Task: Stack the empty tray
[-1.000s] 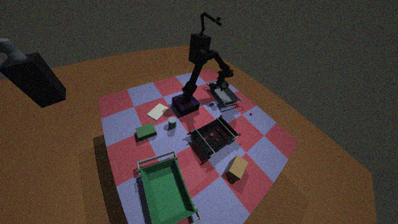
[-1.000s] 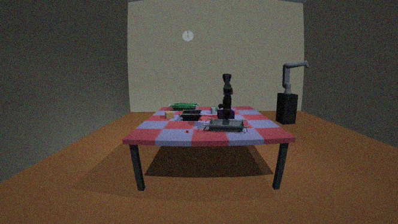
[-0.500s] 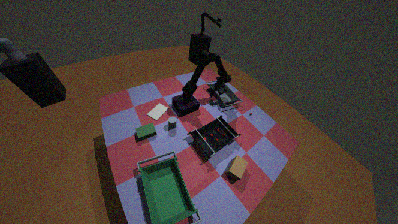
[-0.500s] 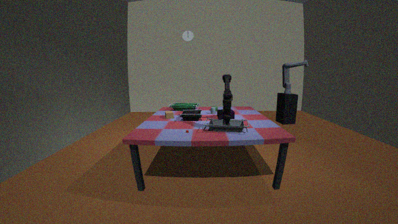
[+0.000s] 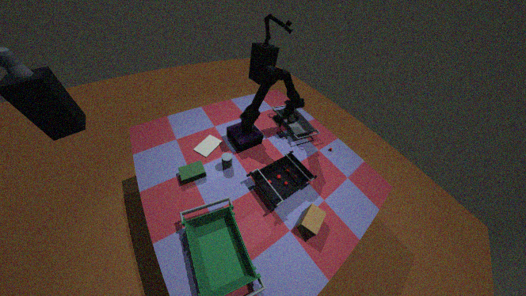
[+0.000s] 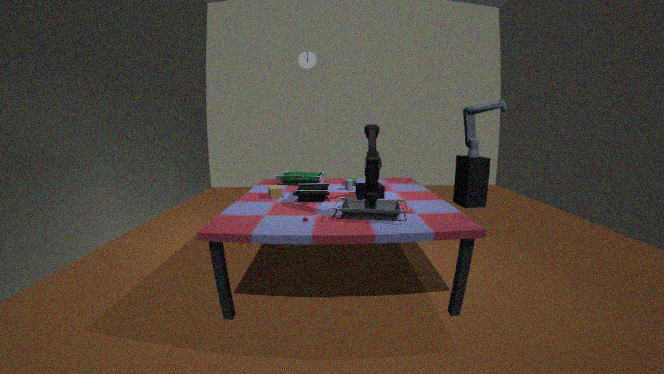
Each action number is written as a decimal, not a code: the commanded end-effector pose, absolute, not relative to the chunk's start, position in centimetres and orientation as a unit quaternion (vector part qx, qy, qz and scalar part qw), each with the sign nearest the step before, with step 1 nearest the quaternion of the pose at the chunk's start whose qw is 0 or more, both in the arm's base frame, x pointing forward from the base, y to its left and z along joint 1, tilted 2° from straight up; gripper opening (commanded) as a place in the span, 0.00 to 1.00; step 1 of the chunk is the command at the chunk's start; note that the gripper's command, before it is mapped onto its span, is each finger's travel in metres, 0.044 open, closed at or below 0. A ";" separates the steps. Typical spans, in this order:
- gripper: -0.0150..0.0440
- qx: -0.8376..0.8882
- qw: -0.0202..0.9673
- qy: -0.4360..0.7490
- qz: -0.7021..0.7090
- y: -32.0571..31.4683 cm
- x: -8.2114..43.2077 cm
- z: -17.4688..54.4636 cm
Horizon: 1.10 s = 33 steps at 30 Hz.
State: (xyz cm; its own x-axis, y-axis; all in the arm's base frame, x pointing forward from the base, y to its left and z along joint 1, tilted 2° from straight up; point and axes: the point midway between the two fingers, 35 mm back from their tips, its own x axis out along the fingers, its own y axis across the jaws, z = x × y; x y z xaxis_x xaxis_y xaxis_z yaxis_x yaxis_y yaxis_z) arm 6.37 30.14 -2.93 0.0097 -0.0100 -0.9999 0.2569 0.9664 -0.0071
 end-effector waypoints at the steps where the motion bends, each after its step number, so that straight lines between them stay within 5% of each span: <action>1: 0.68 0.089 0.704 0.698 -0.095 30.1 6.4 -3.0; 33: 0.29 0.089 0.704 0.698 -0.095 30.1 6.4 -3.0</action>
State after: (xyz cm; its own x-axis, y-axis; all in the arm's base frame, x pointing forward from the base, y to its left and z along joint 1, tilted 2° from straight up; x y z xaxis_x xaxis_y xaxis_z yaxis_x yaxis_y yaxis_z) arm 6.43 30.38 -2.91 0.0120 0.0020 -0.9999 0.2578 0.9662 0.0050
